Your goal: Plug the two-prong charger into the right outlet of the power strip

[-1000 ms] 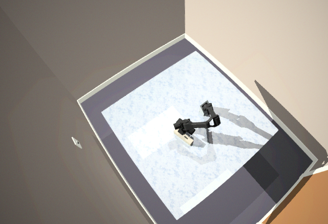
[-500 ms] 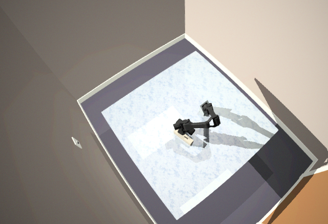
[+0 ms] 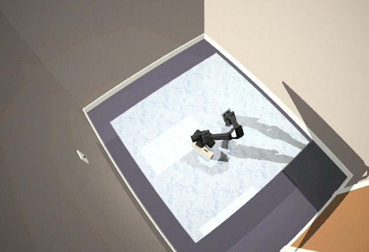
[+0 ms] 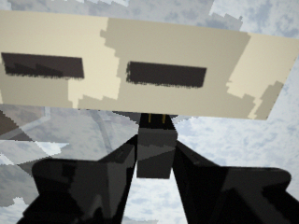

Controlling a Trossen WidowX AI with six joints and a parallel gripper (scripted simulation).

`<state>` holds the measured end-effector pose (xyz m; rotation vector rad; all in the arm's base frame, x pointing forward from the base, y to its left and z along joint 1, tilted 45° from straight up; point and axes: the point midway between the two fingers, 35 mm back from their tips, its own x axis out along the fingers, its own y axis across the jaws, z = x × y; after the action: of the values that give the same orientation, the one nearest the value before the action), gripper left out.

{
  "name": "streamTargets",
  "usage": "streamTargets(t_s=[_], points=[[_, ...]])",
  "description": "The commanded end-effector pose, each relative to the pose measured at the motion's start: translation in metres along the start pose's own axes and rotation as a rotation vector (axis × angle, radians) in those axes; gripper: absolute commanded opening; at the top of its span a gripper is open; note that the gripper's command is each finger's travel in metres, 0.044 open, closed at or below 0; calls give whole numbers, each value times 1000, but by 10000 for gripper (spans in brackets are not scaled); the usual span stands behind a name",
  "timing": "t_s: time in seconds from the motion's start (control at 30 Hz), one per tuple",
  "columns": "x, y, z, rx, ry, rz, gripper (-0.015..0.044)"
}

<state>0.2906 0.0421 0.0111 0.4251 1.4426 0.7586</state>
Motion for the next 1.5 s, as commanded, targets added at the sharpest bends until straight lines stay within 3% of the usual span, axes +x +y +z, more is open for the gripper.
streamTargets(t_s=[0.0,1.47], points=[[0,1,1,5,-1,6,0],[-1,1,14,5,-2,6,0]])
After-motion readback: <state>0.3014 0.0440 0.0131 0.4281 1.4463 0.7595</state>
